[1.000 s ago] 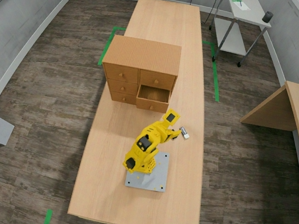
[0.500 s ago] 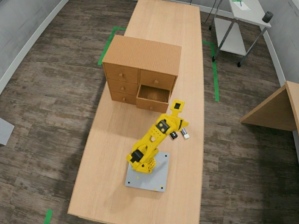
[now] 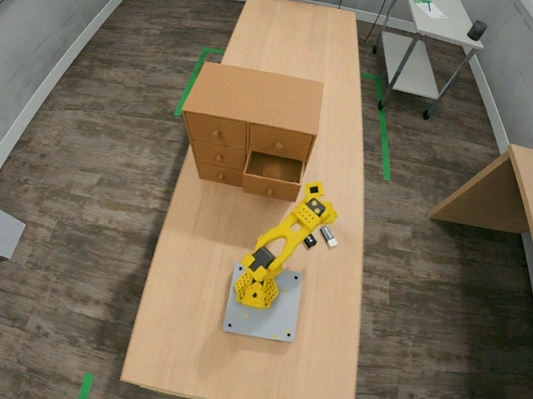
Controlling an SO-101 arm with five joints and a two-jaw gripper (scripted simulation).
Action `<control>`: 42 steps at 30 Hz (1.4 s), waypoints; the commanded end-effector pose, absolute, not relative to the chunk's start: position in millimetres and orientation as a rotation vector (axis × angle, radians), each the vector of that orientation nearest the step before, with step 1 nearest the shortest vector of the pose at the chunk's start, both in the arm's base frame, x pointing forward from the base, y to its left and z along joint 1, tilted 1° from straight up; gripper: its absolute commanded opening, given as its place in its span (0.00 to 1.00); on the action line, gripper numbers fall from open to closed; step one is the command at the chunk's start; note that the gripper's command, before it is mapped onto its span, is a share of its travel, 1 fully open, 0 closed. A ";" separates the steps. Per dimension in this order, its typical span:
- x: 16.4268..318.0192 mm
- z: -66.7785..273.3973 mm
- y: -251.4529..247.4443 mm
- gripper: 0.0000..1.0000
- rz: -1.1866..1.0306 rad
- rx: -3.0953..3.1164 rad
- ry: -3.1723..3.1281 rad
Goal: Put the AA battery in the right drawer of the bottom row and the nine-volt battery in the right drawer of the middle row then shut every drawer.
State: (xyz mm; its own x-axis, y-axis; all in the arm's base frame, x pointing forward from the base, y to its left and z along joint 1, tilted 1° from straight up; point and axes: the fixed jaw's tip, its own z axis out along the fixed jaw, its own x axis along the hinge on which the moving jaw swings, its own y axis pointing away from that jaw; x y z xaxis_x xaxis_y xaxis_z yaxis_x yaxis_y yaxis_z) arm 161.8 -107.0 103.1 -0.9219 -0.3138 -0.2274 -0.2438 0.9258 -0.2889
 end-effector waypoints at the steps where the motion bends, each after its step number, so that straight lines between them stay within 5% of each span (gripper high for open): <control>1: 163.1 87.6 -110.3 0.30 -0.323 -0.524 2.861; 13: 151.4 20.2 -105.2 0.30 -0.016 -1.108 2.932; 42: 151.6 10.2 -105.4 0.30 -0.016 -1.108 2.932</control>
State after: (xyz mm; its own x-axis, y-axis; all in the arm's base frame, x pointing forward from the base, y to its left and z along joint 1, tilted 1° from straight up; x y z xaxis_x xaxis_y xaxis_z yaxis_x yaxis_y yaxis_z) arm 154.6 -105.8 16.5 -0.7511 -0.6602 -0.0054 -0.6598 0.7509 -0.0274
